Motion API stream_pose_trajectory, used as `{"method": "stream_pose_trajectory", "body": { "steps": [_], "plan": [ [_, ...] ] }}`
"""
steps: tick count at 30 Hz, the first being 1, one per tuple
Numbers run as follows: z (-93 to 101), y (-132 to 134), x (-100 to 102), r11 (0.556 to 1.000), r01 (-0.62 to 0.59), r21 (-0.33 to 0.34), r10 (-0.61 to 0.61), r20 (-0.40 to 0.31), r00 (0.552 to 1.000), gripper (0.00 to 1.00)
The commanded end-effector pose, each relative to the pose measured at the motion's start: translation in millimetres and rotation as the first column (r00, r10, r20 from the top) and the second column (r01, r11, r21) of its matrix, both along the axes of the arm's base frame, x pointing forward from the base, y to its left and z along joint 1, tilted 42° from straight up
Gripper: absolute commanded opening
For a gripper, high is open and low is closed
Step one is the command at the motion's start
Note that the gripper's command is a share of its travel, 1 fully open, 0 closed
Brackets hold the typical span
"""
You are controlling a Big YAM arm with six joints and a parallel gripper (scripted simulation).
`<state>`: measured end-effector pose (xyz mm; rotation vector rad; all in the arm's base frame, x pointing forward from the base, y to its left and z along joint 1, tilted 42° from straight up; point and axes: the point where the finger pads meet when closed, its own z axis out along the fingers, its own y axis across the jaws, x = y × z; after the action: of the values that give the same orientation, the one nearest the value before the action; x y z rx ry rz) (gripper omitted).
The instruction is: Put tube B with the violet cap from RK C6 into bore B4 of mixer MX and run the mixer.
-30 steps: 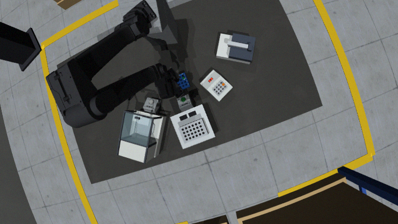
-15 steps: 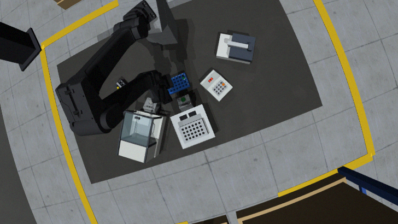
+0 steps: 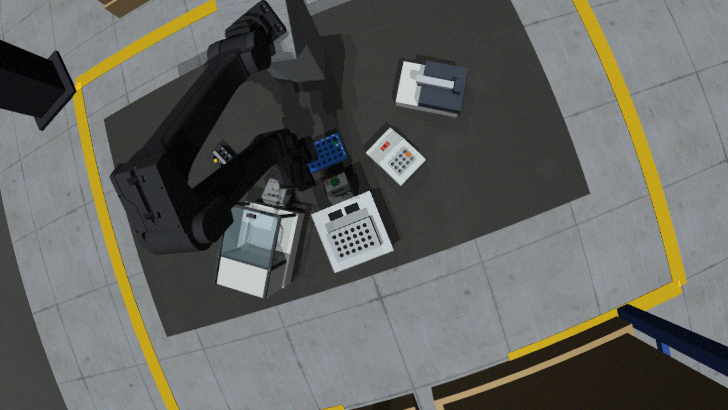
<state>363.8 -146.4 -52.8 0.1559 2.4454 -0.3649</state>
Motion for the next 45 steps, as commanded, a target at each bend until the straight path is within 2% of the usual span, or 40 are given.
{"method": "stream_pose_trajectory", "body": {
  "steps": [1, 17, 23, 28, 45],
  "plan": [
    [-4.2, -6, 4, 1.000, 0.014, 0.005, -0.014, 0.009, 1.000, 0.36],
    [-21.8, -13, 17, 1.000, 0.002, -0.004, -0.002, 0.004, 1.000, 0.36],
    [-14.2, -12, 21, 1.000, -0.001, -0.009, 0.001, 0.019, 1.000, 0.36],
    [-24.5, -12, 18, 1.000, 0.001, -0.002, -0.001, 0.000, 1.000, 0.36],
    [-29.6, -15, 23, 1.000, 0.002, -0.003, -0.002, 0.003, 1.000, 0.36]
  ]
}}
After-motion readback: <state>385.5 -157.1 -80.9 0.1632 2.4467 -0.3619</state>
